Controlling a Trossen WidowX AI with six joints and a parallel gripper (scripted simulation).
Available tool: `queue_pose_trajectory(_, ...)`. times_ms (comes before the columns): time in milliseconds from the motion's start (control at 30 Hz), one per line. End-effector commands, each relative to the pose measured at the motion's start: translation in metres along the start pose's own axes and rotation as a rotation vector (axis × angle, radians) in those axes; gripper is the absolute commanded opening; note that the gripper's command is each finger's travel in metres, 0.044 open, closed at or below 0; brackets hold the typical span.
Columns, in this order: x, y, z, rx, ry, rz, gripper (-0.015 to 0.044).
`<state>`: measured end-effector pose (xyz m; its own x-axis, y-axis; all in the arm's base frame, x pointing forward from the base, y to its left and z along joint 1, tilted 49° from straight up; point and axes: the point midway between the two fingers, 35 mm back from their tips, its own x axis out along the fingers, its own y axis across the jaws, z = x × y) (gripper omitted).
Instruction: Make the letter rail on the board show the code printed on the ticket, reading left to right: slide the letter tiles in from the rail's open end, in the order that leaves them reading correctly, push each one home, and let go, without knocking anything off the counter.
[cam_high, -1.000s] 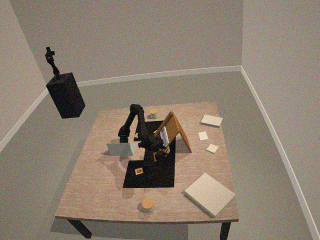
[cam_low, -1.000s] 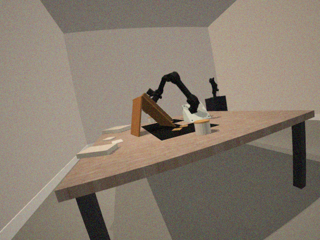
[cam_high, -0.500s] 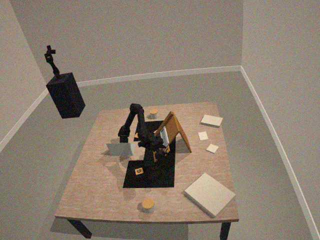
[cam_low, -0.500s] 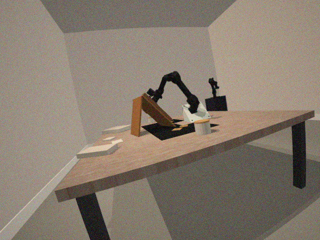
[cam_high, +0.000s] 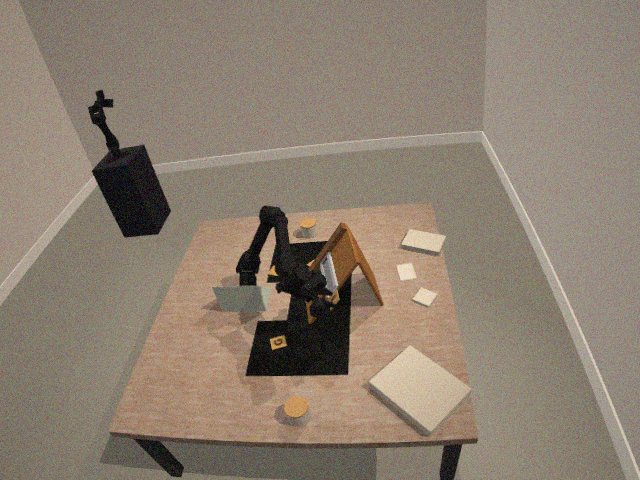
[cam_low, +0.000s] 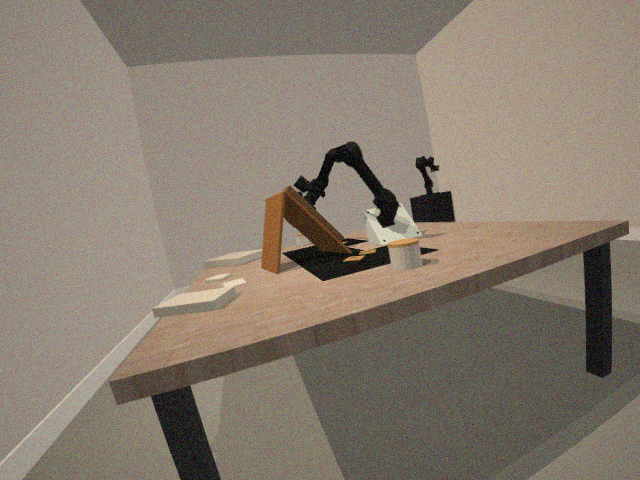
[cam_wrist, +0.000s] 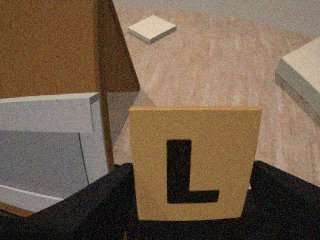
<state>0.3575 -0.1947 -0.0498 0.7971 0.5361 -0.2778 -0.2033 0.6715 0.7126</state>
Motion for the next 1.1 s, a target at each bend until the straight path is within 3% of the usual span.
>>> queue_pose_trajectory(0, 0.0, 0.002, 0.0, 0.0, 0.0, -0.004, 0.0)
queue_pose_trajectory(1067, 0.0, 0.019, 0.0, 0.002, 0.0, -0.004, 0.0)
